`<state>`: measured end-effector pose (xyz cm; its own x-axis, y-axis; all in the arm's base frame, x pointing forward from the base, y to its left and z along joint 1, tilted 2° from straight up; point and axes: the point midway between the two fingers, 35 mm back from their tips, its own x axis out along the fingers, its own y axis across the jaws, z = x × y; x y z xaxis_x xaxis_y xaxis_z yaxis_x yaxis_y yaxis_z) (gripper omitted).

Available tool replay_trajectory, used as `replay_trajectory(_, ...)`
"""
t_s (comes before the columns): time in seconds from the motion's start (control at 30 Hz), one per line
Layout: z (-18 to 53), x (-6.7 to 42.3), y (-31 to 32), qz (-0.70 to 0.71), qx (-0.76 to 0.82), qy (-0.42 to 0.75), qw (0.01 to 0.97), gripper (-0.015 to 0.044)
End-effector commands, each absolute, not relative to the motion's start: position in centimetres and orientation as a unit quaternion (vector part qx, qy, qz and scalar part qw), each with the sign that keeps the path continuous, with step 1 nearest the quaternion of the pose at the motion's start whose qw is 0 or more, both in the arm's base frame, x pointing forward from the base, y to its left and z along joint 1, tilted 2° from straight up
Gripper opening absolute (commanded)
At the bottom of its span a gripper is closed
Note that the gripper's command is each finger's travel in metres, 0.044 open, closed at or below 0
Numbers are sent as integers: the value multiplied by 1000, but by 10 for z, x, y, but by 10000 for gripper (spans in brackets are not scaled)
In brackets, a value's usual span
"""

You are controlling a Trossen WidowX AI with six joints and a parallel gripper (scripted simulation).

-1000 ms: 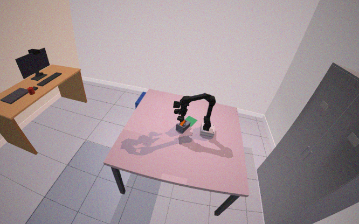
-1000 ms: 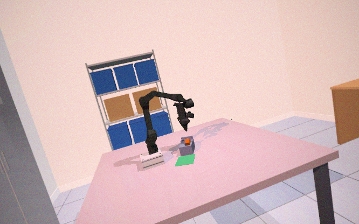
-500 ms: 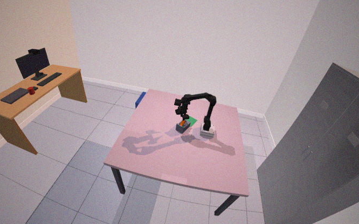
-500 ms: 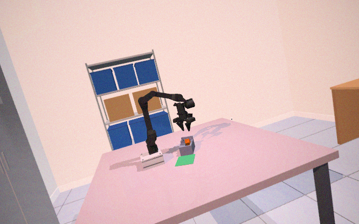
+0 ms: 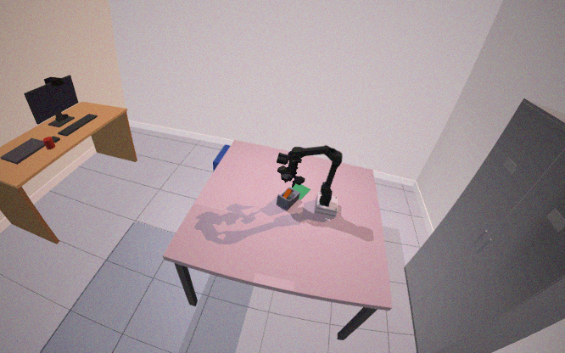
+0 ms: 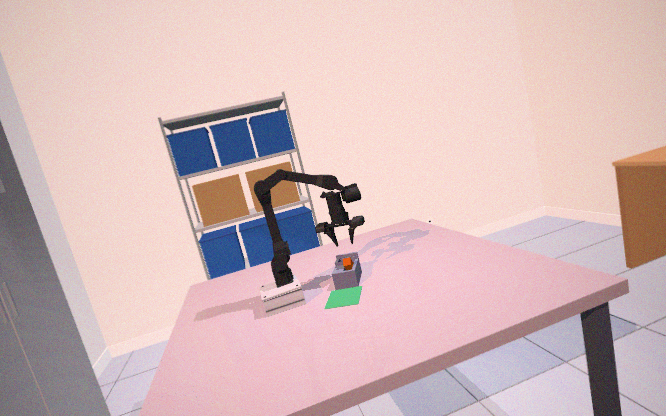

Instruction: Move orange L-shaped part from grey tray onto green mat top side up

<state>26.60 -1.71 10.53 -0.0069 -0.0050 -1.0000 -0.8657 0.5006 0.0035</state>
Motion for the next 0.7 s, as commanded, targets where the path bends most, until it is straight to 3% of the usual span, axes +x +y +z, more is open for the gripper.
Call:
replay_trajectory(0.0, 105, 261, -22, 379, -382, 602, 590, 280)
replay_trajectory(0.67, 68, 261, -22, 379, -382, 602, 590, 280)
